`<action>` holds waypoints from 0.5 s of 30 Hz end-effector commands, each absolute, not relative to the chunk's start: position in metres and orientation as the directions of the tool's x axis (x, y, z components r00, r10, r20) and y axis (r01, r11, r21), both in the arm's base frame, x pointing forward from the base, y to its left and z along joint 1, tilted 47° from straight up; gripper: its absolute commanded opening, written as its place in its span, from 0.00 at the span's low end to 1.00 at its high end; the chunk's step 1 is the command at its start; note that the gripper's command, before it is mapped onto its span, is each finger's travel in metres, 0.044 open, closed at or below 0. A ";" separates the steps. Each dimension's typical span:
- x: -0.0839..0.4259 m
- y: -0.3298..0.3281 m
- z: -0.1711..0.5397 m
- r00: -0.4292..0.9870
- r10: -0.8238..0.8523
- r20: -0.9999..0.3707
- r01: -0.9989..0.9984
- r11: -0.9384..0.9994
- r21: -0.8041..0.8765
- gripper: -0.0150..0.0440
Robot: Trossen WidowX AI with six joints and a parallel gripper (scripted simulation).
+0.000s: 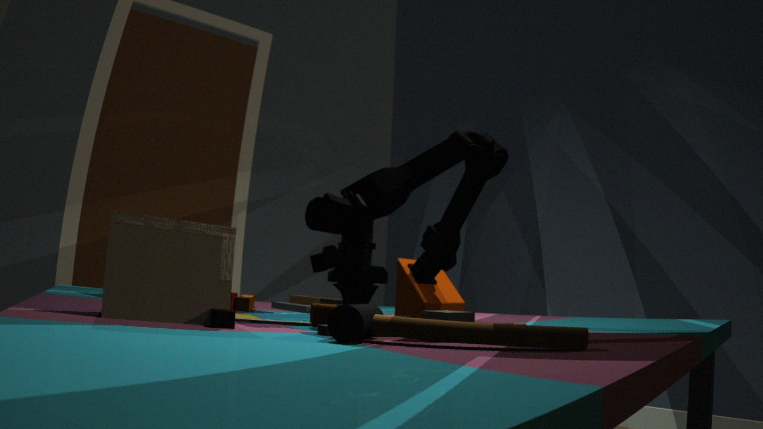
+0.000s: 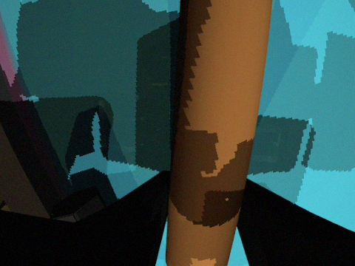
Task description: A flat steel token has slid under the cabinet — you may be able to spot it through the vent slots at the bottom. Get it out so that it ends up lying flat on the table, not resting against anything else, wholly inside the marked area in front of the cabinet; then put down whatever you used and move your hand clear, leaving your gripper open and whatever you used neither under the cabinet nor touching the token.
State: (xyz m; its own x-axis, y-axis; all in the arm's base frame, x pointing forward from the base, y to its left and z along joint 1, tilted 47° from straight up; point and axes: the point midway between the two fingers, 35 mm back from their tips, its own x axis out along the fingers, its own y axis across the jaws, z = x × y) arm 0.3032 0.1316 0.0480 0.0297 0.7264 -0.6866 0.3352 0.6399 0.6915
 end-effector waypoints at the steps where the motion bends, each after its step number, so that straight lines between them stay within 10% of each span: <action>1: 0.309 0.130 0.047 0.030 0.728 -0.685 0.332 0.639 0.694 0.25; 15: 0.324 0.127 0.044 0.030 0.728 -0.685 0.332 0.639 0.694 0.25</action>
State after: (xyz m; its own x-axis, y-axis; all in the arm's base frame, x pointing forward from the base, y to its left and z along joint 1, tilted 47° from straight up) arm 0.3202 0.1278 0.0448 0.0299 0.7265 -0.6866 0.3344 0.6400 0.6918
